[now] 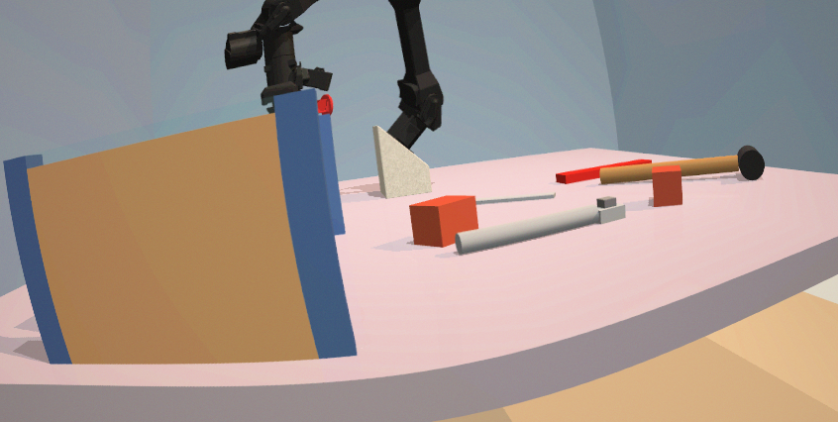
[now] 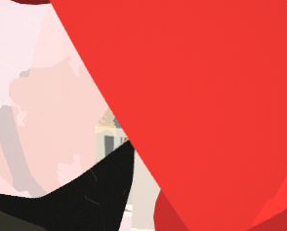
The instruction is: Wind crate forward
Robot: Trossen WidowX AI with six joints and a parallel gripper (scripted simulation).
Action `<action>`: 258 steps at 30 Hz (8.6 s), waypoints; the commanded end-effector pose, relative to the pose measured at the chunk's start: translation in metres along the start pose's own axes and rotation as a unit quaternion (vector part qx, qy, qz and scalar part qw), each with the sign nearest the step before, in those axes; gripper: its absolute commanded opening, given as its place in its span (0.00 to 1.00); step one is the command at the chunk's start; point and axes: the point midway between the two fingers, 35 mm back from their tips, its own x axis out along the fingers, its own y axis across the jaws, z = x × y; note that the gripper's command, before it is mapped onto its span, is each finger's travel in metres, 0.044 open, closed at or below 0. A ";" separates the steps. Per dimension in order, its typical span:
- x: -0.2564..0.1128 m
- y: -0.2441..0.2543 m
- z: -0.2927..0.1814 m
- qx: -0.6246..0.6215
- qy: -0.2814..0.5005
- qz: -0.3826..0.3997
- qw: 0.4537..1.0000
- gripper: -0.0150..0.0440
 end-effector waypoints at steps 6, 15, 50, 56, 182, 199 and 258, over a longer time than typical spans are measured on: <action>0.002 -0.001 0.000 0.001 0.000 -0.002 1.000 0.25; 0.005 -0.001 0.000 0.001 0.000 -0.002 1.000 0.25; 0.014 -0.001 -0.001 0.000 0.000 -0.002 1.000 0.25; 0.016 -0.001 -0.001 0.000 0.000 -0.002 1.000 0.25; -0.096 -0.006 0.003 0.061 0.024 -0.003 0.998 0.33; -0.096 -0.006 0.003 0.061 0.024 -0.003 0.998 0.25; -0.071 -0.013 0.046 0.919 -0.015 -0.221 0.327 1.00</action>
